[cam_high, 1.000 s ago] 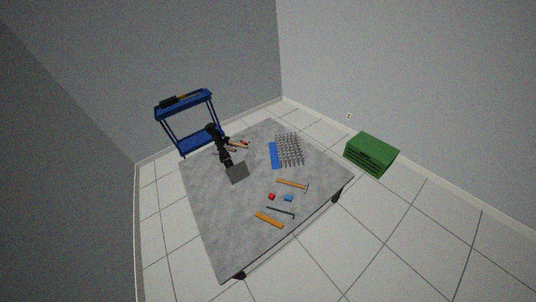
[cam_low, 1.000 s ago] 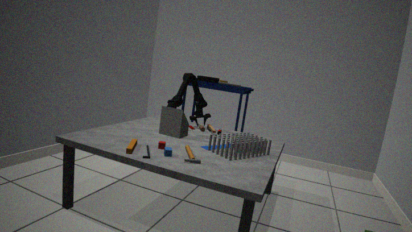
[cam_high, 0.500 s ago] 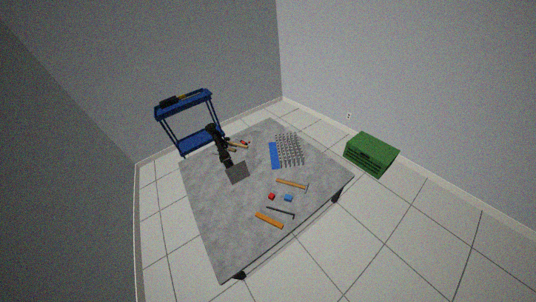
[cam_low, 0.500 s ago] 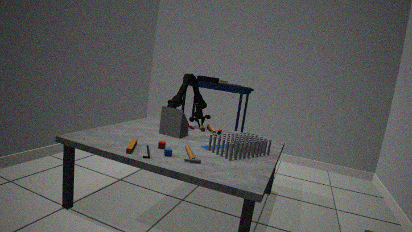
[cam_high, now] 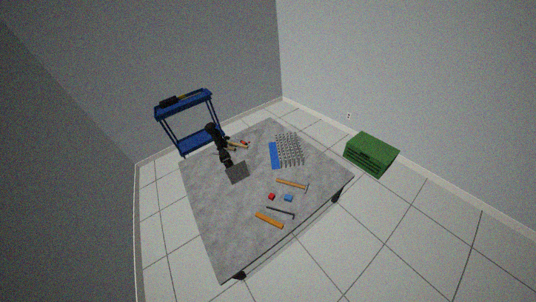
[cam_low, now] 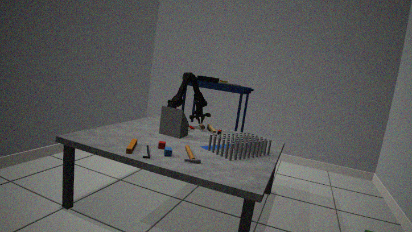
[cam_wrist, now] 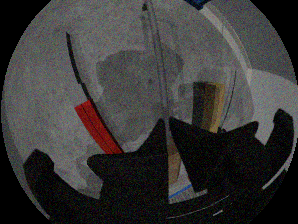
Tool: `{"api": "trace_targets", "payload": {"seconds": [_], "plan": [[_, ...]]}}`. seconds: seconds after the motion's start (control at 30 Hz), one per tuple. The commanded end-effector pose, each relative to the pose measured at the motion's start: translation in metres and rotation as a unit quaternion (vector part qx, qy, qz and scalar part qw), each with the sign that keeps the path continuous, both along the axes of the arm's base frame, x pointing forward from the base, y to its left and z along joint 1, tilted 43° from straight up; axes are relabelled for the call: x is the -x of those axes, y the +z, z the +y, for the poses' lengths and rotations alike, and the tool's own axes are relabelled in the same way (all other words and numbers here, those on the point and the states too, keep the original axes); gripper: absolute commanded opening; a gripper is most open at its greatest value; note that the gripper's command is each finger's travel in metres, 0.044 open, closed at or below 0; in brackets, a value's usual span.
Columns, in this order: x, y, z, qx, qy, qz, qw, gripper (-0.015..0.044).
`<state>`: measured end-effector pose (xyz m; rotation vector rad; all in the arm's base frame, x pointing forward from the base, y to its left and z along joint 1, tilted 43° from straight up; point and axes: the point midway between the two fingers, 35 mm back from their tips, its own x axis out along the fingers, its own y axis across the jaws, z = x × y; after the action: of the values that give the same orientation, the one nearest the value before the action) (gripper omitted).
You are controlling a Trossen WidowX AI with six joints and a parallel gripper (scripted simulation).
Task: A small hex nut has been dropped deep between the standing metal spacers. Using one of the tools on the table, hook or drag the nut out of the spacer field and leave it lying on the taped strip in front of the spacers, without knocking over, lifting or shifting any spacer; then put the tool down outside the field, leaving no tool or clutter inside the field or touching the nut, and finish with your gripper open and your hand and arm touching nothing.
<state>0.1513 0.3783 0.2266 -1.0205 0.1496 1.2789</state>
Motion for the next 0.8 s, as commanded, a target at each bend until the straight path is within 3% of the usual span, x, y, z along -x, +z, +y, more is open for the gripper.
{"api": "trace_targets", "payload": {"seconds": [0.0,0.2,0.77], "plan": [[0.004,0.026,-0.017,-0.011,0.003,-0.005,1.0,0.0],[0.005,0.031,-0.024,-0.011,0.004,-0.005,1.0,0.0],[-0.01,-0.001,-0.043,-0.009,-0.001,-0.004,1.0,0.0]]}}
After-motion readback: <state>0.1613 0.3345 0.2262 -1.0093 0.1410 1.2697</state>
